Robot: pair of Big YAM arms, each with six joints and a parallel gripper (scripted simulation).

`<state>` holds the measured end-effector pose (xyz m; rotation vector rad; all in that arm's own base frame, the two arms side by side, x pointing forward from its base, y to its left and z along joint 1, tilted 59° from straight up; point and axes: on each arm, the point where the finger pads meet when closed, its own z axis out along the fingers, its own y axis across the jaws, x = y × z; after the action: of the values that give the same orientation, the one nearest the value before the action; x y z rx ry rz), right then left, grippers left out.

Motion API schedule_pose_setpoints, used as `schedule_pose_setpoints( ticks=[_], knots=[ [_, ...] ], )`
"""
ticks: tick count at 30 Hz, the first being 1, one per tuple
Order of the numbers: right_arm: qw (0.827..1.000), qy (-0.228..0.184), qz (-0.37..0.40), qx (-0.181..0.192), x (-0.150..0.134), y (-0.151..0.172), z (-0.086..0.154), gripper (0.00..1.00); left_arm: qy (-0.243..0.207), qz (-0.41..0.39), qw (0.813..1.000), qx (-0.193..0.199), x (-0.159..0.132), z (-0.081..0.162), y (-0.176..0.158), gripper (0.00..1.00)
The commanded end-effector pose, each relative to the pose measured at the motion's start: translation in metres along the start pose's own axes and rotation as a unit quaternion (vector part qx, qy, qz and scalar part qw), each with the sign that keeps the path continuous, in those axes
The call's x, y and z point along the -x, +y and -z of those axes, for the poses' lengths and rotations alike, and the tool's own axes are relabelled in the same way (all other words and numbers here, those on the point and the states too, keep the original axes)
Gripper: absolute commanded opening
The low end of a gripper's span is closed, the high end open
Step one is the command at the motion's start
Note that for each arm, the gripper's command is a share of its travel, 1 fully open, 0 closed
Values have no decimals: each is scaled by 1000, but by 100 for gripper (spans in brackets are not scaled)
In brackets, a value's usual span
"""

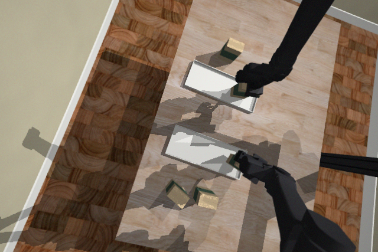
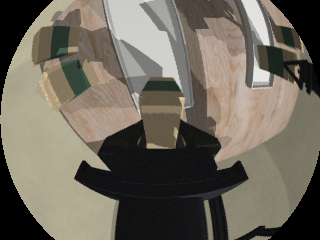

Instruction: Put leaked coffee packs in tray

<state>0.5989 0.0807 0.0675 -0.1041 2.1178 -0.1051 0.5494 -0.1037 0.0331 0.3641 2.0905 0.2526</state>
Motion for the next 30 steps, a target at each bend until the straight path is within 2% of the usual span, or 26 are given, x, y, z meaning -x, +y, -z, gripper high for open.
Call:
schedule_pose_setpoints(
  ticks=[1, 12, 13, 15, 16, 20, 21, 22, 25, 29, 30],
  knots=[
    [1000, 0, 1, 1, -1, 0, 2, 78, 2, -4, 1000, 1, -5, -8, 1, 25],
    [1000, 0, 1, 1, -1, 0, 2, 78, 3, -3, 1000, 2, -6, -20, 2, 25],
    [1000, 0, 1, 1, -1, 0, 2, 78, 10, -6, 1000, -3, -13, -18, -3, 25],
    [1000, 0, 1, 1, -1, 0, 2, 78, 1, -5, 1000, -1, -4, -24, -1, 25],
    [1000, 2, 4, 4, -2, 4, 17, 78, 1, -4, 1000, 1, -5, -25, 1, 25],
    [1000, 1, -1, 5, -2, 5, 50, 78, 4, -5, 1000, -1, -6, -28, -2, 25],
    [1000, 1, -1, 4, -2, 5, 59, 78, 11, -8, 1000, -5, -15, -25, -6, 25],
    [1000, 1, -1, 4, -2, 5, 67, 78, 5, -3, 1000, -2, -7, -22, -2, 25],
    [1000, 0, -1, 4, -2, 5, 91, 78, 5, -3, 1000, -2, -7, -22, -2, 25],
    [1000, 0, -1, 4, -2, 5, 92, 78, 5, -3, 1000, -2, -7, -22, -2, 25],
    [1000, 9, -5, -5, -5, -6, 79, 78, 5, -3, 1000, -2, -7, -22, -2, 25]
  ],
)
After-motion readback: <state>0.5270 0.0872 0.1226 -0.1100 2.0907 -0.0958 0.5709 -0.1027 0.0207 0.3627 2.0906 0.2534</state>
